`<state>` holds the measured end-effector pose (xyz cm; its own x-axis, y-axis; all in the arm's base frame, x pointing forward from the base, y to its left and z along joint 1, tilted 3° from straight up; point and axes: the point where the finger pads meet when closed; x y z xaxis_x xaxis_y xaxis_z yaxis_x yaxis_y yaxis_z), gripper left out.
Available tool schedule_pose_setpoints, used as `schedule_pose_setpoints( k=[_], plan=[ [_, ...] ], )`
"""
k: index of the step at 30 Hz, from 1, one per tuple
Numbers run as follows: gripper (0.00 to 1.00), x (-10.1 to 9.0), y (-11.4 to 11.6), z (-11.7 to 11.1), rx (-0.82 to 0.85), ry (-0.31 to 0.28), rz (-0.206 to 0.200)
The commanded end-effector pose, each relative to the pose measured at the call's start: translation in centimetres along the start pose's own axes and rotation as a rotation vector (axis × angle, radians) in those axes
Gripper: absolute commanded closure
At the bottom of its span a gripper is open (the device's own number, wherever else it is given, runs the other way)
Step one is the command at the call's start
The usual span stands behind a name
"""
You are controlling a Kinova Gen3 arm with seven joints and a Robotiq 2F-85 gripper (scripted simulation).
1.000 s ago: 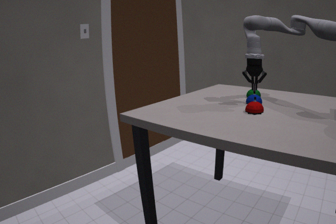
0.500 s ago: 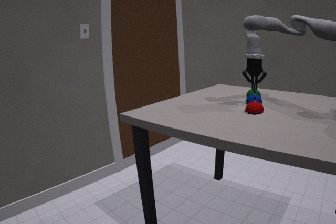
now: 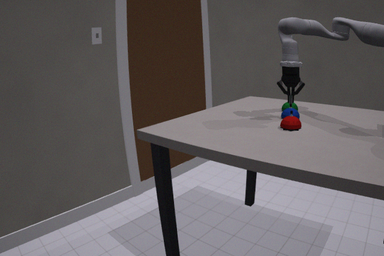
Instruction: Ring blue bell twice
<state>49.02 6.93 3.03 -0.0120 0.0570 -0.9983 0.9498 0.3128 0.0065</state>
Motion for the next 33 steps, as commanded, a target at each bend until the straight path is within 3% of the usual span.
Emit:
schedule_pose_setpoints(
  k=[1,8,33],
  plan=[
    [1.00,-0.2,0.0,-0.1,-0.001,0.000,0.000],
    [1.00,-0.9,0.0,-0.1,-0.001,0.000,0.000],
    [1.00,-6.5,0.0,0.0,-0.001,0.000,0.000]
  ],
)
Point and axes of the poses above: the point where the finger pads meet when closed, its own x axis out along the fingers, its own y axis across the jaws, z = x × y, and after that the axes turned 13 degrees about x, right-handed
